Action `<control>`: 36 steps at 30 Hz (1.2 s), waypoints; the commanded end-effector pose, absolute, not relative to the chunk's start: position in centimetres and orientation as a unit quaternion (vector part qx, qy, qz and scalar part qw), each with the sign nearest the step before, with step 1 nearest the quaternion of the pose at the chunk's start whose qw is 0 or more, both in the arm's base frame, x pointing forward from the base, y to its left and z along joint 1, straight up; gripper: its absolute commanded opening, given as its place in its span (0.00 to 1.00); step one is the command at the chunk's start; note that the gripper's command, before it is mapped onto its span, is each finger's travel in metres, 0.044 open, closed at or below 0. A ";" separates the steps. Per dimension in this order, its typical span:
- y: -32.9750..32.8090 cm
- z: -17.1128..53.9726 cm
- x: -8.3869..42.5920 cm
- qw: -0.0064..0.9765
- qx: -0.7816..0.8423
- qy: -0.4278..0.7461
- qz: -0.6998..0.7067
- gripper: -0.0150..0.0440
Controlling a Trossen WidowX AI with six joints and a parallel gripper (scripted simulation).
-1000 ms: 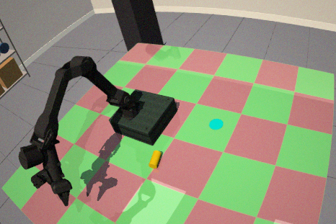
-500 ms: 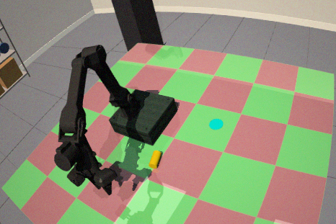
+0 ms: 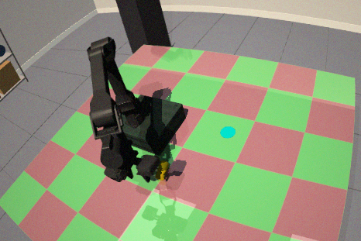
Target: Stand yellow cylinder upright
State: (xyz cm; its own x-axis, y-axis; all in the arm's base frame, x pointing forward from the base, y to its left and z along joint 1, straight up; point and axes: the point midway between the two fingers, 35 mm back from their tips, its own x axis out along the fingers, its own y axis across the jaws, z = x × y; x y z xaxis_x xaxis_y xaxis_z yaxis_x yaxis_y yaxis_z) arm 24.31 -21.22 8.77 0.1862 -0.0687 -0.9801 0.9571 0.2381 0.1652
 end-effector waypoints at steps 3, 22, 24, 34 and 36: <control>-16.5 8.6 23.4 0.607 0.427 0.535 -0.403 0.78; -12.6 -0.9 22.4 0.595 0.391 0.582 -0.392 0.78; -12.5 -2.4 22.1 0.595 0.391 0.582 -0.392 0.78; -12.5 -2.6 22.1 0.595 0.391 0.583 -0.392 0.51; -12.5 -2.6 22.1 0.595 0.391 0.583 -0.392 0.43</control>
State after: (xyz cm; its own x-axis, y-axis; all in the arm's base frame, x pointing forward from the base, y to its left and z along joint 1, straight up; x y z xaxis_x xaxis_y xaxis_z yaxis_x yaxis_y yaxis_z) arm 22.33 -12.51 -2.32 0.0236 -0.0115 -0.9997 0.9208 0.3897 0.0172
